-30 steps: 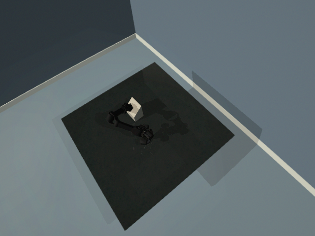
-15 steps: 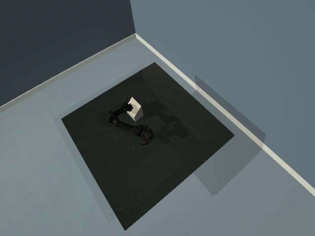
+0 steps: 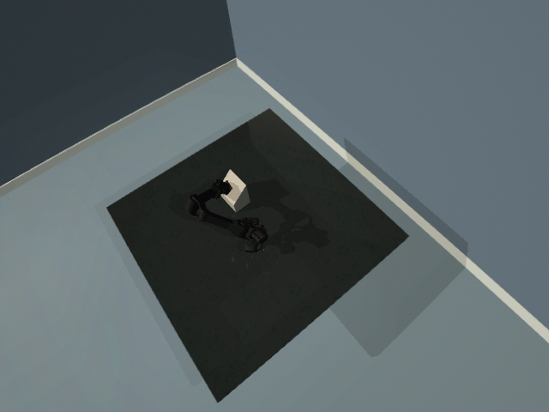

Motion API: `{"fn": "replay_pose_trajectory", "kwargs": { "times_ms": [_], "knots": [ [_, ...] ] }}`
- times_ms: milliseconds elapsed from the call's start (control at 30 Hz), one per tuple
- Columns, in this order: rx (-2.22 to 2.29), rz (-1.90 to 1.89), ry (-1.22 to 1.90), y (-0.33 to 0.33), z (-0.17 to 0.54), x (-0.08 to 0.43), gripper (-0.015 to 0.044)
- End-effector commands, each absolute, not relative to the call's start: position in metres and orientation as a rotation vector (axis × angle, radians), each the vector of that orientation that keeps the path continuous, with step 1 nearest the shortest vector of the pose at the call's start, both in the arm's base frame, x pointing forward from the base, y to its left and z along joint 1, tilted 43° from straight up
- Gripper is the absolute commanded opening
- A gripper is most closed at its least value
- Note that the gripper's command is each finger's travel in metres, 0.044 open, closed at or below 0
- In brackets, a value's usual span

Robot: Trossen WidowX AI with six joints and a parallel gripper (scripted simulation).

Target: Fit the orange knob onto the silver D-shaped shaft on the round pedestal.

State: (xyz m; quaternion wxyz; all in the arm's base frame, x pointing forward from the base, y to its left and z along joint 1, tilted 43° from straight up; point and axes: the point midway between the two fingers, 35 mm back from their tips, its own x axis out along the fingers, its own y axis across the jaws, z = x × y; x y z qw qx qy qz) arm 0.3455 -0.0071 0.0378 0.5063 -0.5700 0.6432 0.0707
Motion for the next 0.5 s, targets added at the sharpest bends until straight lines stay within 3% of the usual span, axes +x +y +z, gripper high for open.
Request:
{"fn": "replay_pose_trajectory", "kwargs": {
  "times_ms": [0, 467],
  "knots": [
    [-1.356, 0.163, 1.558, -0.0056, 0.0352, 0.3426, 0.0],
    [-1.394, 0.202, 1.563, -0.006, 0.0354, 0.3437, 0.0]
  ]
}}
